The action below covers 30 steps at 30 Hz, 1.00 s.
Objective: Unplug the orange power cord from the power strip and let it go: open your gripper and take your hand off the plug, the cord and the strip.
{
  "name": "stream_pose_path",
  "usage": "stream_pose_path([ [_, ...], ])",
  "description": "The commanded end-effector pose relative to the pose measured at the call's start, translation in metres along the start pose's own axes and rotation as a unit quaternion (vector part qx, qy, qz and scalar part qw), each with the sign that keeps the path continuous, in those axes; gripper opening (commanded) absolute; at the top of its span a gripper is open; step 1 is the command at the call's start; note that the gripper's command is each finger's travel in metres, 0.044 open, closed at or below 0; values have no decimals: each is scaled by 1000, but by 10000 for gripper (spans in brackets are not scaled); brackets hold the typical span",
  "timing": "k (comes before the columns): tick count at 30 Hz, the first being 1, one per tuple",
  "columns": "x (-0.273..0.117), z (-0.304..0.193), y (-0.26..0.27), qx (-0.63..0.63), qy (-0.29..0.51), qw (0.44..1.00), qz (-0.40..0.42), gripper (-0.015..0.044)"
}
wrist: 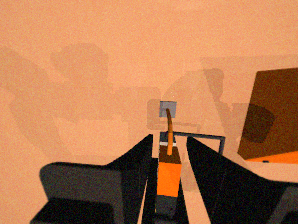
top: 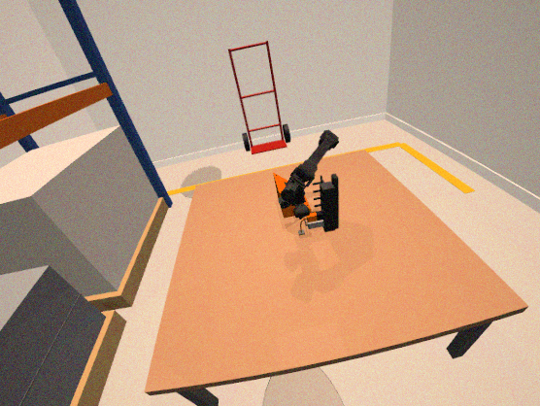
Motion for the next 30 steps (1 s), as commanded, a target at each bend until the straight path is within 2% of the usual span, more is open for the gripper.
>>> stream_pose_path([
  [1,4,-2,-2,4,15,1000,-8,160],
  [30,3,-40,5,4,16,1000,-8,160],
])
Point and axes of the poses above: the point midway between the two fingers, 35 mm back from their tips, its own x axis out along the fingers, its own y axis across the jaws, z = x × y, the point moved 5 cm from there along -x, back along the fingers, and after that the axes turned 9 degrees about -x, right-handed, at the moved point
